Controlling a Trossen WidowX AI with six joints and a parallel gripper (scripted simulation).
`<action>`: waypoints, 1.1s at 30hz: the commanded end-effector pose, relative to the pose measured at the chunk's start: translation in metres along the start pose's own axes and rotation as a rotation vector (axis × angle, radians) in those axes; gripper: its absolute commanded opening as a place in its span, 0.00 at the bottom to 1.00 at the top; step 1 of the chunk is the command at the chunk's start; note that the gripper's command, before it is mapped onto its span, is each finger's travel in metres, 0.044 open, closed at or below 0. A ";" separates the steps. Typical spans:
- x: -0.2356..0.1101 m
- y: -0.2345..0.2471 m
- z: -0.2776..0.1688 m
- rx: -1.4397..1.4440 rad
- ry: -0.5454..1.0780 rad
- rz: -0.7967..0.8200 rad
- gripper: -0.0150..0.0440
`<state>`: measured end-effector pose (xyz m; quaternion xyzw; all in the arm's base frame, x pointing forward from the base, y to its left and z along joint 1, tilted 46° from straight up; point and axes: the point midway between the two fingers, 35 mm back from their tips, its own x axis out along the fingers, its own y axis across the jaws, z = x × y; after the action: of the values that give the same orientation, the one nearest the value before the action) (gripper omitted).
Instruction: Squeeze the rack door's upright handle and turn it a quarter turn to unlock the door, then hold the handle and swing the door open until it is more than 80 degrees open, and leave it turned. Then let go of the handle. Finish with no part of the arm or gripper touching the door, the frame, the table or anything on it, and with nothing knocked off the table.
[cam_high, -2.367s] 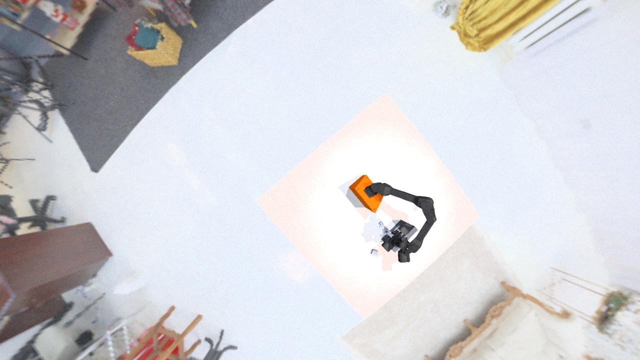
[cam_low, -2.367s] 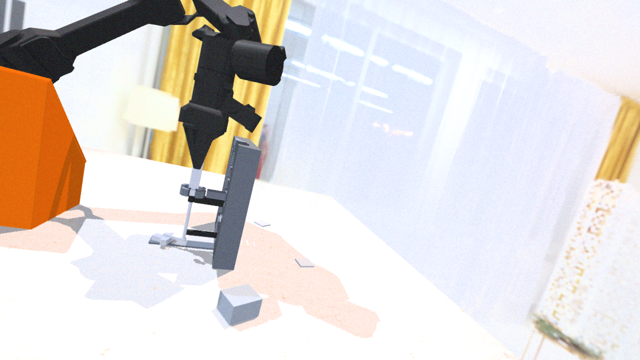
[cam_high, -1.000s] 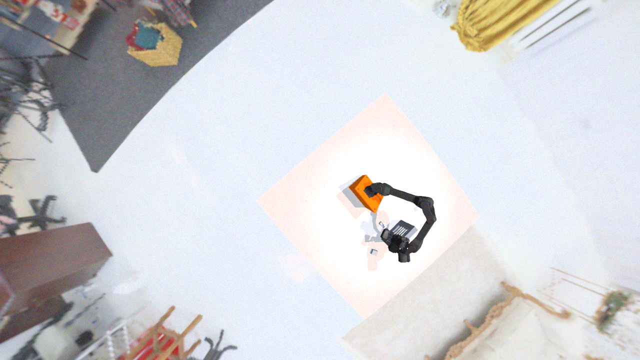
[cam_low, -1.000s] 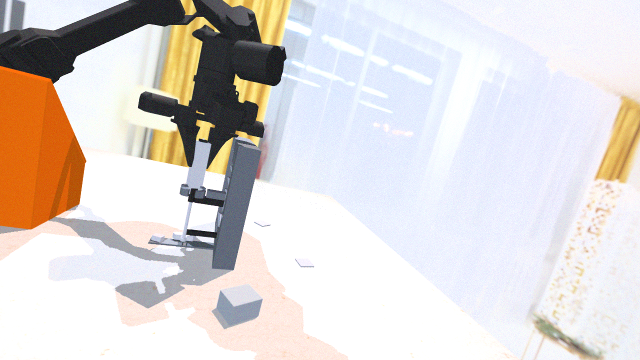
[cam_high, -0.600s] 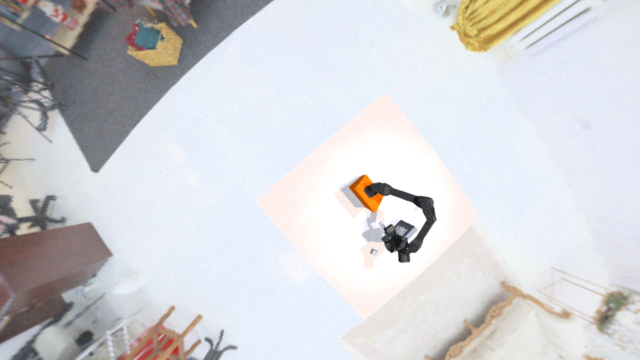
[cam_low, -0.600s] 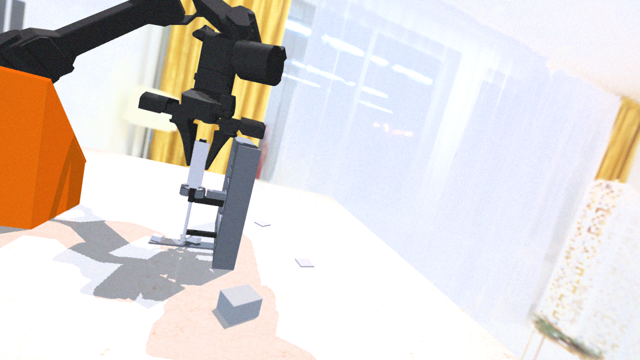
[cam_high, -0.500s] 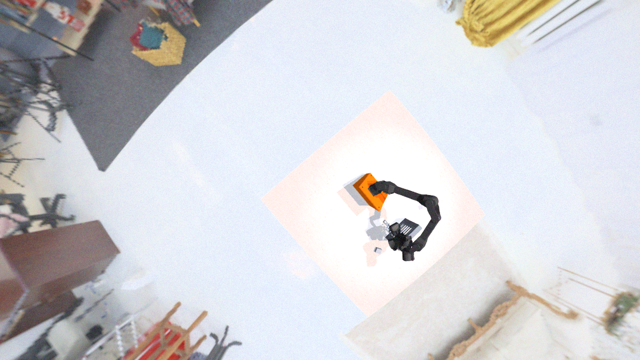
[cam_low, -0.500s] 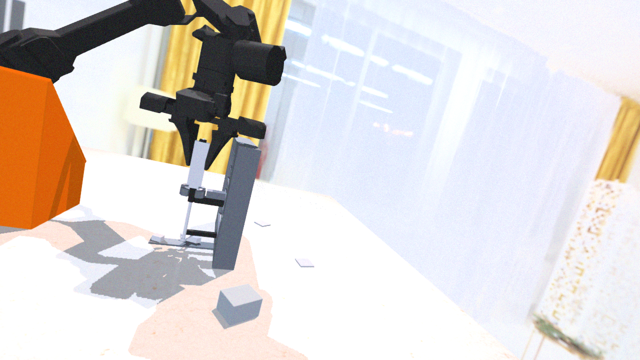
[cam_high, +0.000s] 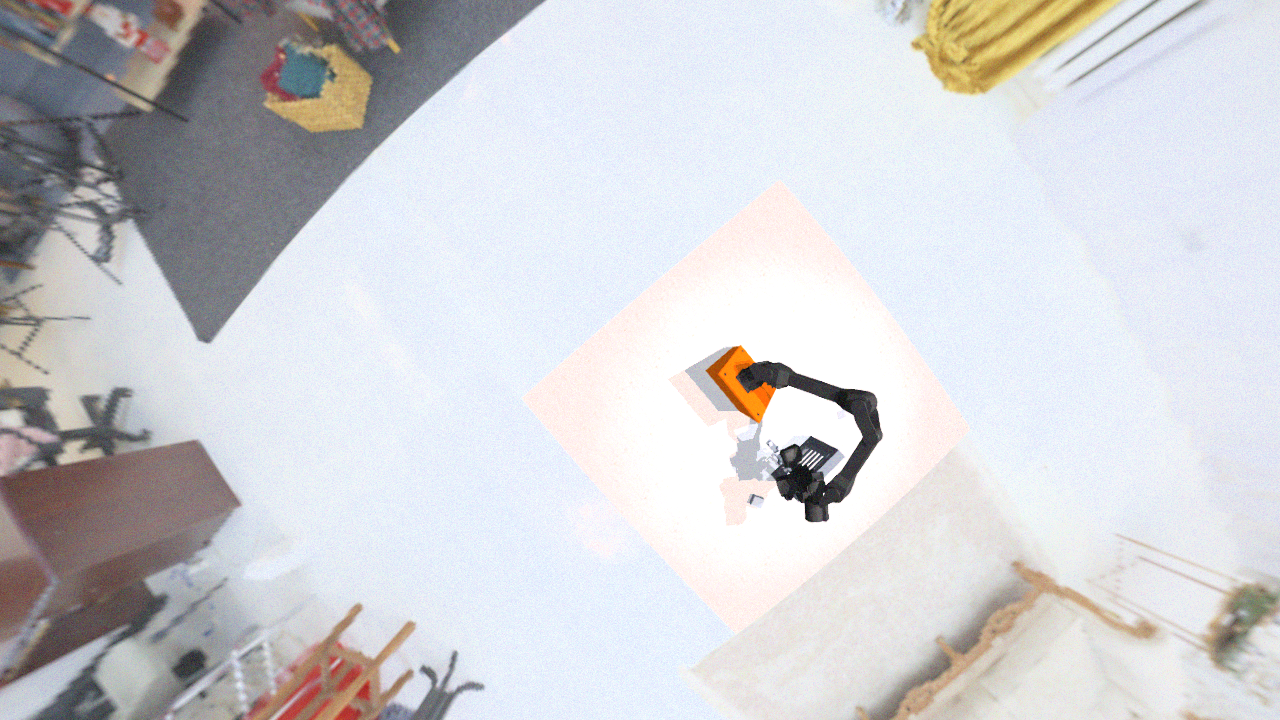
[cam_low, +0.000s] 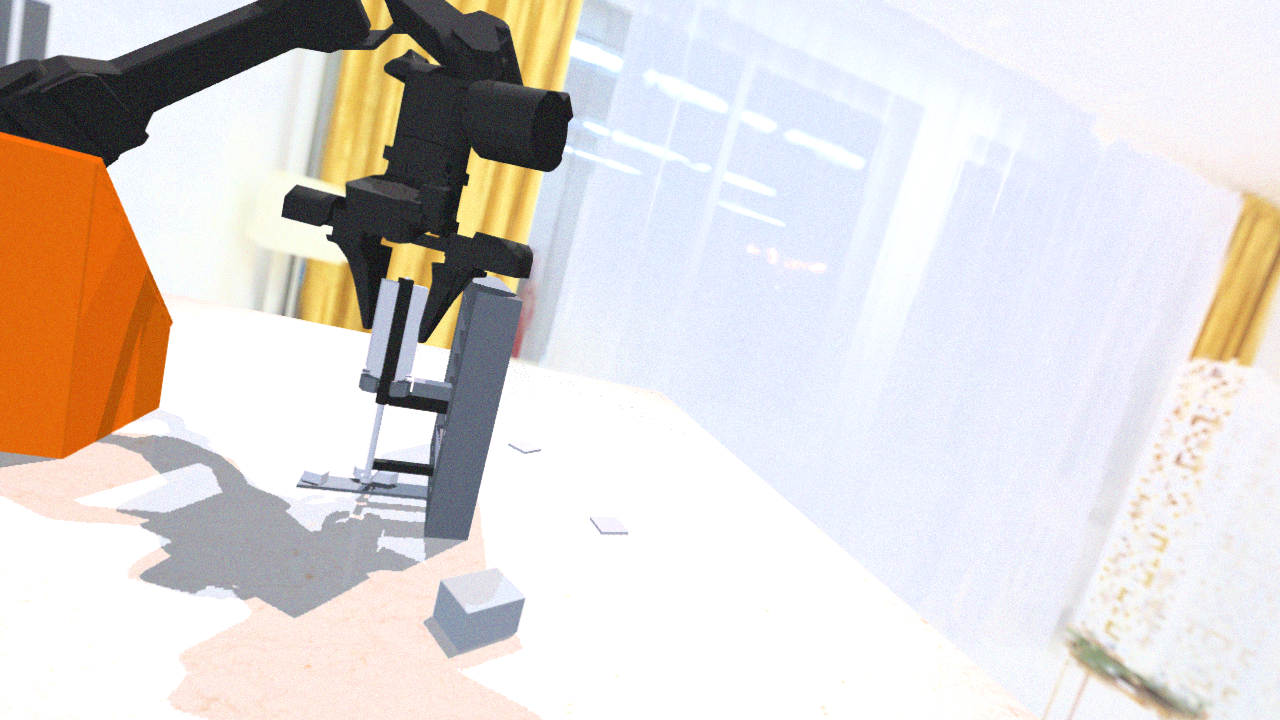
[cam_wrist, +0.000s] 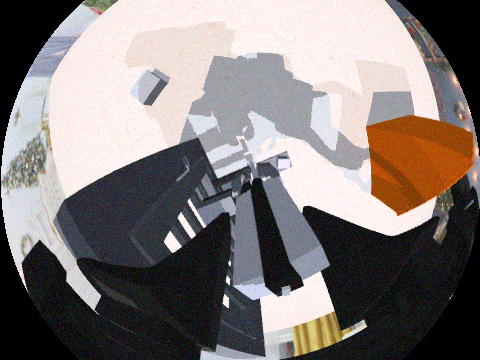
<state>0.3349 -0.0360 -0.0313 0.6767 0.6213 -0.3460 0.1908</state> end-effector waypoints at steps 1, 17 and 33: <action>0.001 0.000 -0.001 0.005 0.004 -0.002 0.74; 0.001 0.000 -0.001 -0.712 0.005 -0.001 0.74; 0.001 0.000 -0.001 -1.505 0.005 0.001 0.74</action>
<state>0.3341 -0.0357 -0.0315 0.4023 0.7010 0.1261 0.5752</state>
